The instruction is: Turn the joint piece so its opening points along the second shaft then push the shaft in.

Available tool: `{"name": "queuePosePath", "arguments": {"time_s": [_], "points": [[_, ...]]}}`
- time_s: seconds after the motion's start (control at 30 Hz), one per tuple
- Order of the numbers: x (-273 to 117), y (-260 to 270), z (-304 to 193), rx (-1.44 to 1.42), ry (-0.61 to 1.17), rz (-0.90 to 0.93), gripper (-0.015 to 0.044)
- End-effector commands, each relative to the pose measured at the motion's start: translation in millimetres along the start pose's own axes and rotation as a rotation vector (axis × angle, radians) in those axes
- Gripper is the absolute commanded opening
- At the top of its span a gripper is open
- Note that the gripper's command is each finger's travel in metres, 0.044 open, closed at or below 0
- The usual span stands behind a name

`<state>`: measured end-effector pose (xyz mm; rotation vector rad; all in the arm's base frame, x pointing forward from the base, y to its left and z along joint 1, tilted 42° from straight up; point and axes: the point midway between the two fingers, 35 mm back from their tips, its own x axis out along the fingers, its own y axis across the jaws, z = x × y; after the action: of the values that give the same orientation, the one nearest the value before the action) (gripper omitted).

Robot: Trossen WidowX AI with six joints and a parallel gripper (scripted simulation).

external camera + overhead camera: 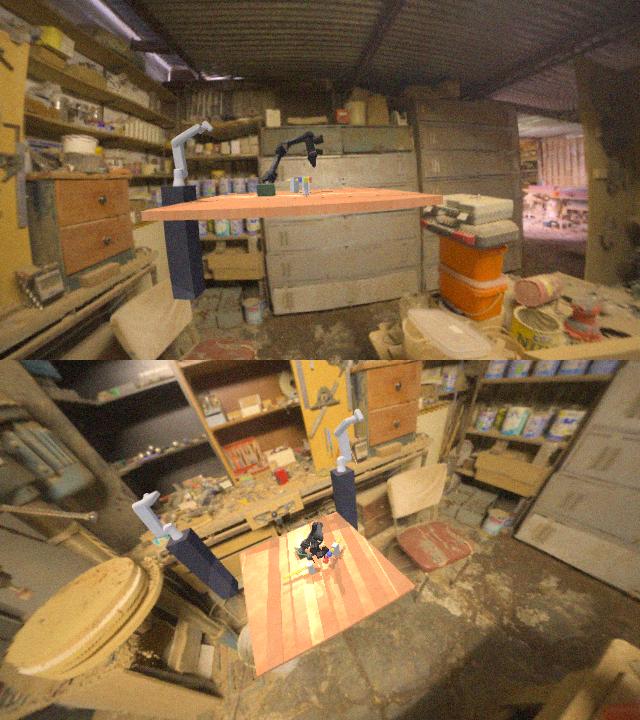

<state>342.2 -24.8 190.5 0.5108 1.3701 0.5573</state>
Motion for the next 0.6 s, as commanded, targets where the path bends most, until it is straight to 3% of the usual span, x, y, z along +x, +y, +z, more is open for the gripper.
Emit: {"name": "queuePosePath", "arguments": {"time_s": [0.0, 0.57], "points": [[4, 2, -1, -0.029, 0.016, 0.011, 0.044], [45, 2, -1, 0.438, 0.135, 0.036, 0.044]]}}
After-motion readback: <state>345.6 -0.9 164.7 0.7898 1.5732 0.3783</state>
